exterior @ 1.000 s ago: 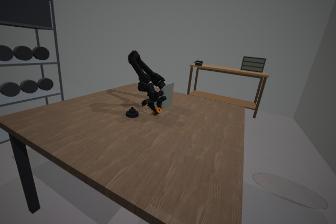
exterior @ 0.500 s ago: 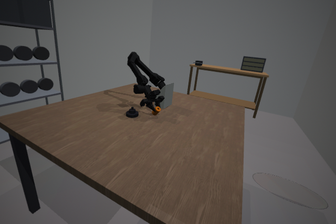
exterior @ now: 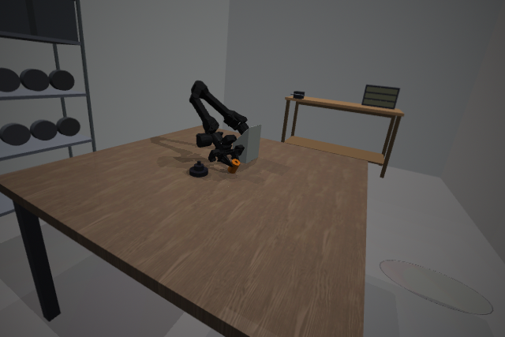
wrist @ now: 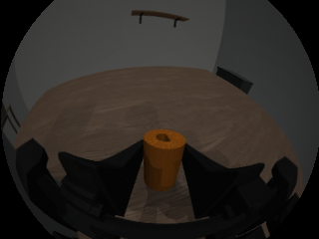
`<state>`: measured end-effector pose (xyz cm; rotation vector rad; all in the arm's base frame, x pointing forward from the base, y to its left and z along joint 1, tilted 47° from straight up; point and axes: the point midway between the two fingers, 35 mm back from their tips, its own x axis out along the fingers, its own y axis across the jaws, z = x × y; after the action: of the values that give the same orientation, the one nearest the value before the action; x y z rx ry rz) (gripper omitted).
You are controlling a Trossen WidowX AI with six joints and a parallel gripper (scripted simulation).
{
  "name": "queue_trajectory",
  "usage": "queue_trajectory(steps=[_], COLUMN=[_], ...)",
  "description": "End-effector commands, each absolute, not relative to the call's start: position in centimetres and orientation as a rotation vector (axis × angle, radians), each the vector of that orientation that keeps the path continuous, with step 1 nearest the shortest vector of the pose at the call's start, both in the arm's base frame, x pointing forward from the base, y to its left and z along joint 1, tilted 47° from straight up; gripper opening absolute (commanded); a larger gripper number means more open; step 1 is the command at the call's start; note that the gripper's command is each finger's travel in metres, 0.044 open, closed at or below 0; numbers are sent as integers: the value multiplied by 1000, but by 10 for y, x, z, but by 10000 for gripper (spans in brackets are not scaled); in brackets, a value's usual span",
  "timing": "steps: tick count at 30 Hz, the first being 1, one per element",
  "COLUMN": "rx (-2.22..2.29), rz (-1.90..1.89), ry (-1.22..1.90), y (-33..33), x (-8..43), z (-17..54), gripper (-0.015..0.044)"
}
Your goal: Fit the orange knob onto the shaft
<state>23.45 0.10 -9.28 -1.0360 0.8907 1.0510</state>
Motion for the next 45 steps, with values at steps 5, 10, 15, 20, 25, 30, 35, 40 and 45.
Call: queue_trajectory(steps=[5, 10, 15, 20, 25, 30, 35, 40, 45], rx=[-955, -919, -950, -948, -948, -948, -948, -948, -948], rz=[1106, 1129, 1108, 1113, 1113, 1113, 1113, 1113, 1113], ry=[787, 740, 779, 772, 772, 772, 772, 772, 772], y=[-7, -10, -10, -9, -9, -9, -9, -9, -9], x=[232, 231, 230, 231, 231, 231, 231, 231, 231], z=[-89, -88, -86, -87, -87, -87, -87, -87, -87], gripper=[181, 181, 181, 260, 260, 260, 260, 260, 286])
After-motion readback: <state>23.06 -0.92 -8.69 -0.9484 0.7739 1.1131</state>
